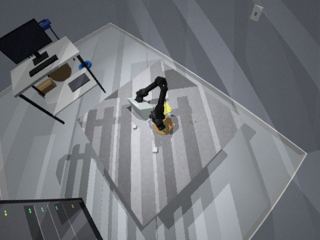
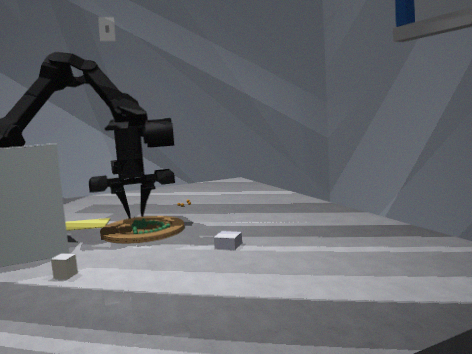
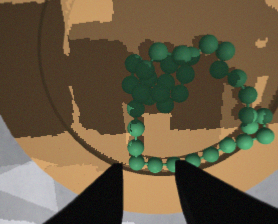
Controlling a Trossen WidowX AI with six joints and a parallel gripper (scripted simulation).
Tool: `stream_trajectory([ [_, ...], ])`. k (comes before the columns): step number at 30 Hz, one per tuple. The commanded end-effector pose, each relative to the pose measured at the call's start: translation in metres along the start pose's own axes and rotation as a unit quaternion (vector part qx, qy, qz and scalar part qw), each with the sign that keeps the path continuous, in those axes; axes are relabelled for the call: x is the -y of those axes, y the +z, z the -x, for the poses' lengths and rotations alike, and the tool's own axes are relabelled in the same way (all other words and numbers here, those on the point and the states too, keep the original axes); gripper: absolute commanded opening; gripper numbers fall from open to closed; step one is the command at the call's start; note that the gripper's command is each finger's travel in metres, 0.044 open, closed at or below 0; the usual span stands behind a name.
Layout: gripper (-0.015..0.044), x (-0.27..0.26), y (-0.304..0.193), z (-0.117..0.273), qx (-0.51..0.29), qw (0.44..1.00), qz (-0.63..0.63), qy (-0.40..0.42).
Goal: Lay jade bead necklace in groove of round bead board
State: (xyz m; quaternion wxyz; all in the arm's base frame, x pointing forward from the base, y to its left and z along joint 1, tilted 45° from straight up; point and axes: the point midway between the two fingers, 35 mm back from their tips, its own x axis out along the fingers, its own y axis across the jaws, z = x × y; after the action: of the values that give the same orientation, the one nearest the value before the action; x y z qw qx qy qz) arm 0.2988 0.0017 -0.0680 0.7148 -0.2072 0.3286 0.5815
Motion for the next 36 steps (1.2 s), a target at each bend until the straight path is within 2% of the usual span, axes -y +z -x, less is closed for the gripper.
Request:
stream_trajectory([
  [1,0.012,0.0,0.0,0.0,0.0,1.0,0.0,0.0],
  [31,0.012,-0.005,-0.001,-0.033,0.0,1.0,-0.005,0.006],
  [36,0.0,-0.003,-0.001,-0.031,-0.003,1.0,0.0,0.004],
])
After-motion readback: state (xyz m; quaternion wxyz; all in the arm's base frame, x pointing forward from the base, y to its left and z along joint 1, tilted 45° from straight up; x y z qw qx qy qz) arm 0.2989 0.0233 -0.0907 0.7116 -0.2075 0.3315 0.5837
